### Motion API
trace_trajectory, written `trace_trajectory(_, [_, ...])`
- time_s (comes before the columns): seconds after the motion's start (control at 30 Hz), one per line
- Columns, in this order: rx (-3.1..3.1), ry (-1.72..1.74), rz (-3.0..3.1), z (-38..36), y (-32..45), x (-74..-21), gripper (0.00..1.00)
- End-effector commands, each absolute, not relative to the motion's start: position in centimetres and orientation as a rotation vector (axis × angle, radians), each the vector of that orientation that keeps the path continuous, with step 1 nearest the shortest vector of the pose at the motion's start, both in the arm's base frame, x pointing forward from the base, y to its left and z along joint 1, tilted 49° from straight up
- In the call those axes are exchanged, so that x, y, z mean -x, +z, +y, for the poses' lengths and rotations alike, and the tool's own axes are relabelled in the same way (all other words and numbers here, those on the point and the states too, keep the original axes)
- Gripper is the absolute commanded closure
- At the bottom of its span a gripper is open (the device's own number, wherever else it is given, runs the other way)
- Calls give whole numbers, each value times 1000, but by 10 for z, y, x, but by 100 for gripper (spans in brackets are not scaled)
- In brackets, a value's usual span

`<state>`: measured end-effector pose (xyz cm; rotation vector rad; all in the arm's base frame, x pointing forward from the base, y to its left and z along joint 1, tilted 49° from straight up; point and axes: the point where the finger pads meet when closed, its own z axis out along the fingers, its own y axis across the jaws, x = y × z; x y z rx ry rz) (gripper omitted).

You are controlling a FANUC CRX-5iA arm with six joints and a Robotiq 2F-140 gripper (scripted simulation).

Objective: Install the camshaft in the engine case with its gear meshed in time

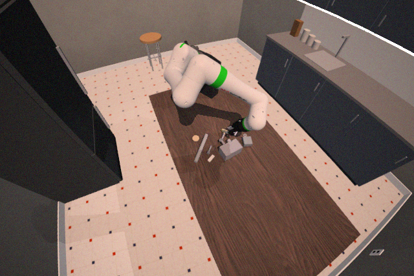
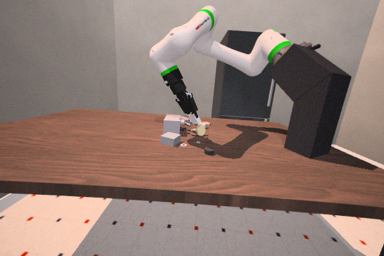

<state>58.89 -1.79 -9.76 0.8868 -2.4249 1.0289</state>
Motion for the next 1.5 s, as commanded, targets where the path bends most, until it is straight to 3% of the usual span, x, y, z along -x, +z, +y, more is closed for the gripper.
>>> trace_trajectory(0.0, [-888,1030,-2426,-23,-102,-589,71])
trace_trajectory(1.47, [-888,1030,-2426,-41,-119,-587,71])
